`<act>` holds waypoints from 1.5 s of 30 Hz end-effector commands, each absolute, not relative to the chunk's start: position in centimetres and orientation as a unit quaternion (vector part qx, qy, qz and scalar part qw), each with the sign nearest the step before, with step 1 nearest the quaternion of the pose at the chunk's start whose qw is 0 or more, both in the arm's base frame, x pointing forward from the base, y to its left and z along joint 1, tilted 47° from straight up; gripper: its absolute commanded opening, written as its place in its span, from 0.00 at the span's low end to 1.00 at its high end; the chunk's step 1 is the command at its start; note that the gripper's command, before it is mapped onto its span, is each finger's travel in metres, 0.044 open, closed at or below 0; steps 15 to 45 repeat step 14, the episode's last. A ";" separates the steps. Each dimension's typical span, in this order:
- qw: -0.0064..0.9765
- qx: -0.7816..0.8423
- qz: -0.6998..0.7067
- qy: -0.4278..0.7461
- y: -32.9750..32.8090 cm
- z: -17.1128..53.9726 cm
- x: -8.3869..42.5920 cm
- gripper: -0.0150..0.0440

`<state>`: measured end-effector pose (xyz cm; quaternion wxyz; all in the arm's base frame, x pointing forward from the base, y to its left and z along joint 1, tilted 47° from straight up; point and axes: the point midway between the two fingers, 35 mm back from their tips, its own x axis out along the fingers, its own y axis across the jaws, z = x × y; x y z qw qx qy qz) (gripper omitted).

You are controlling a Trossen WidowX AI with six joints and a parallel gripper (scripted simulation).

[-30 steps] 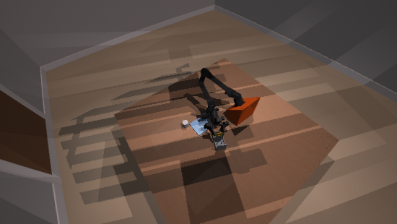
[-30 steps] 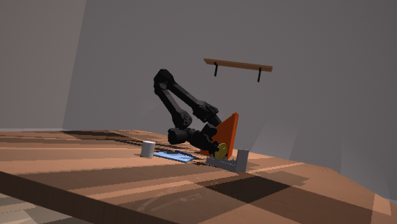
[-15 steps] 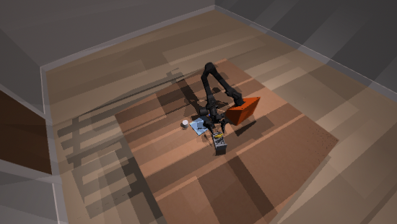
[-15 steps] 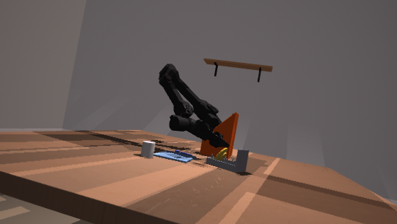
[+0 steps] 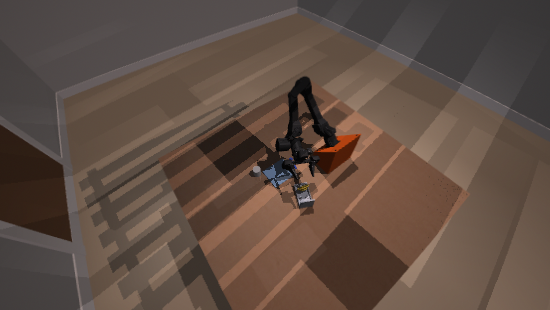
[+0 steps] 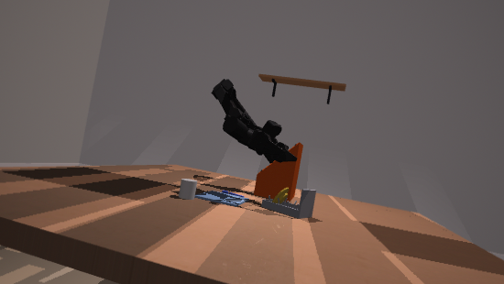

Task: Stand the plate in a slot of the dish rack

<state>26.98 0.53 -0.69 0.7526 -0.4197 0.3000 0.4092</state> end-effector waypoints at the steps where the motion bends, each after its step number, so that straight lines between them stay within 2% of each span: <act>1: 0.757 -0.388 0.399 0.343 0.7 -0.7 27.2 0.93; 14: 0.743 -0.270 0.333 0.513 1.2 -1.1 26.3 0.93; 45: 0.743 -0.270 0.333 0.513 1.2 -1.1 26.3 0.93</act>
